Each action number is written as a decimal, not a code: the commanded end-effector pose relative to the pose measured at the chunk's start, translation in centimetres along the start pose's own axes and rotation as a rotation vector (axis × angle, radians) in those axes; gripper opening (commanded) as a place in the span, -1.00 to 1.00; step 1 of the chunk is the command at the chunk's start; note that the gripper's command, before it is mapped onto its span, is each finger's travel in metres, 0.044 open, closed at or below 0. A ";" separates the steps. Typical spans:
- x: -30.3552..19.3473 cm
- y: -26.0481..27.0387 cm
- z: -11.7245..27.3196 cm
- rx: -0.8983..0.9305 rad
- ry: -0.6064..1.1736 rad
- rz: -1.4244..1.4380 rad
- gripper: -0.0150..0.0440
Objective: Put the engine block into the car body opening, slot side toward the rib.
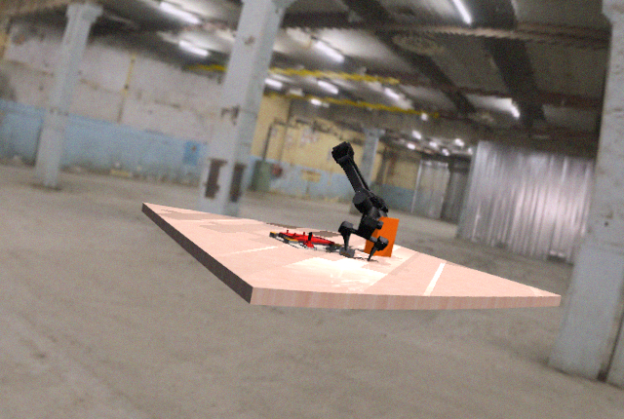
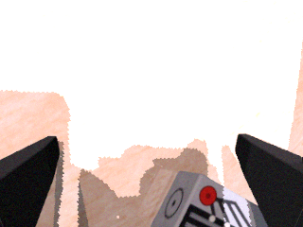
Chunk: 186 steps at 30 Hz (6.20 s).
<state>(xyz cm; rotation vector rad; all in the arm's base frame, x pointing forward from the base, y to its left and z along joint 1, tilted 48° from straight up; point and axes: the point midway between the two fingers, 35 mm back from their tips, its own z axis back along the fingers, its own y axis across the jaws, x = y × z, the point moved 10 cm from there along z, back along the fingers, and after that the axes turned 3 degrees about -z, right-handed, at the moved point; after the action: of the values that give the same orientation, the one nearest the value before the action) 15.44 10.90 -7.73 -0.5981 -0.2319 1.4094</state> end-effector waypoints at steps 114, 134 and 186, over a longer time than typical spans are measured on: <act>8.0 -7.5 4.7 0.459 0.400 0.934 -0.49; 10.6 -8.4 9.9 0.458 0.422 0.946 -0.49; 2.4 -19.6 7.8 0.156 0.529 -0.187 -0.49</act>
<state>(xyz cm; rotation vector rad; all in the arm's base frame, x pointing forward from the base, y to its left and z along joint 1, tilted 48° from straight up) 28.38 14.88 8.12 -0.7674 0.2627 1.0934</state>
